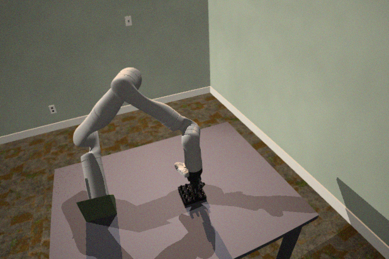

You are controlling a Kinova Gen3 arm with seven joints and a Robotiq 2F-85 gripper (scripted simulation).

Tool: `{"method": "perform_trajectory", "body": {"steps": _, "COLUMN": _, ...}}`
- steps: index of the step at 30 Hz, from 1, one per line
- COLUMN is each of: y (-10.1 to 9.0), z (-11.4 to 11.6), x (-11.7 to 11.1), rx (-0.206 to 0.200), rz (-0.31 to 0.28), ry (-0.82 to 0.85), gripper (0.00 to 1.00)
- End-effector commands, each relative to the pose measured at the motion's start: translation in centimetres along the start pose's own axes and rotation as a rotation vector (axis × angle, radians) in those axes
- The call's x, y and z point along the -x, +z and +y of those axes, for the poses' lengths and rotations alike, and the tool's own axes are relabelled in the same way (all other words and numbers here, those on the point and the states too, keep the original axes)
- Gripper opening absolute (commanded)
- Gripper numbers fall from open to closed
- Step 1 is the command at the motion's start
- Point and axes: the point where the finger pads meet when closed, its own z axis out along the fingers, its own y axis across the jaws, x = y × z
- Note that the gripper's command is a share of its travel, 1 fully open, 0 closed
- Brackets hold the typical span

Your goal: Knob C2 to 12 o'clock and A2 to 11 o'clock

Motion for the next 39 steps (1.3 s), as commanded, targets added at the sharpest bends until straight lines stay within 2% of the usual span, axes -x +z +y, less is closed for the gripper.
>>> {"method": "perform_trajectory", "body": {"steps": 1, "y": 0.18, "z": 0.04, "x": -0.01, "rx": 0.001, "rz": 0.001, "ry": 0.0, "gripper": 0.19}}
{"method": "perform_trajectory", "body": {"steps": 39, "y": 0.62, "z": 0.04, "x": -0.01, "rx": 0.001, "rz": 0.001, "ry": 0.0, "gripper": 0.19}}
